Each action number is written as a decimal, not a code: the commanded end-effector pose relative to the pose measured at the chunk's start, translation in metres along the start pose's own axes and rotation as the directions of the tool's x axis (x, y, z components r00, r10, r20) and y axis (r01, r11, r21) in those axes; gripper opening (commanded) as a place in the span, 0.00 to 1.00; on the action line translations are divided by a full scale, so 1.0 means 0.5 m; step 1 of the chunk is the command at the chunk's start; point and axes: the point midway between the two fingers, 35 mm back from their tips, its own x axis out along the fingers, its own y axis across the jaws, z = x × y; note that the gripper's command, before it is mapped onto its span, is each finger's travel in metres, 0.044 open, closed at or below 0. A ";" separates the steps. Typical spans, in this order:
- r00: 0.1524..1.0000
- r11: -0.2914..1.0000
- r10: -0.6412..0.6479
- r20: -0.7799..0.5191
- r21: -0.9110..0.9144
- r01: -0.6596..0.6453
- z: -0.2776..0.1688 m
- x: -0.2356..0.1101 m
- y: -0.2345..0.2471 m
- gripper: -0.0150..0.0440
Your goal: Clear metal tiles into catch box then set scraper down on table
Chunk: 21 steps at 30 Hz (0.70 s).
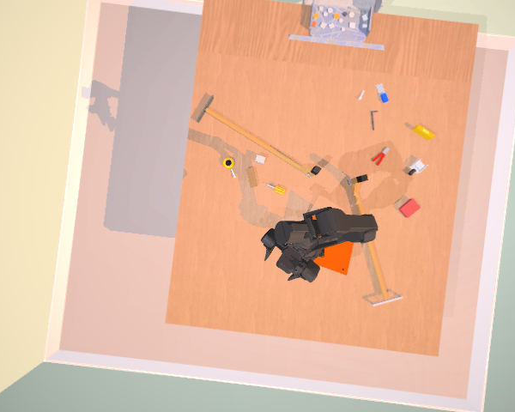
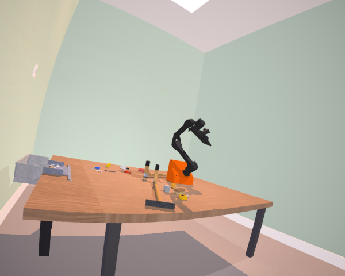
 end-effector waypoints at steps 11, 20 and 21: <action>0.992 0.996 -0.058 -0.110 0.057 0.065 0.015 0.048 -0.028 0.51; 0.972 0.986 -0.102 -0.214 0.110 0.128 0.021 0.092 -0.061 0.25; 0.968 0.984 -0.106 -0.225 0.116 0.135 0.021 0.097 -0.065 0.25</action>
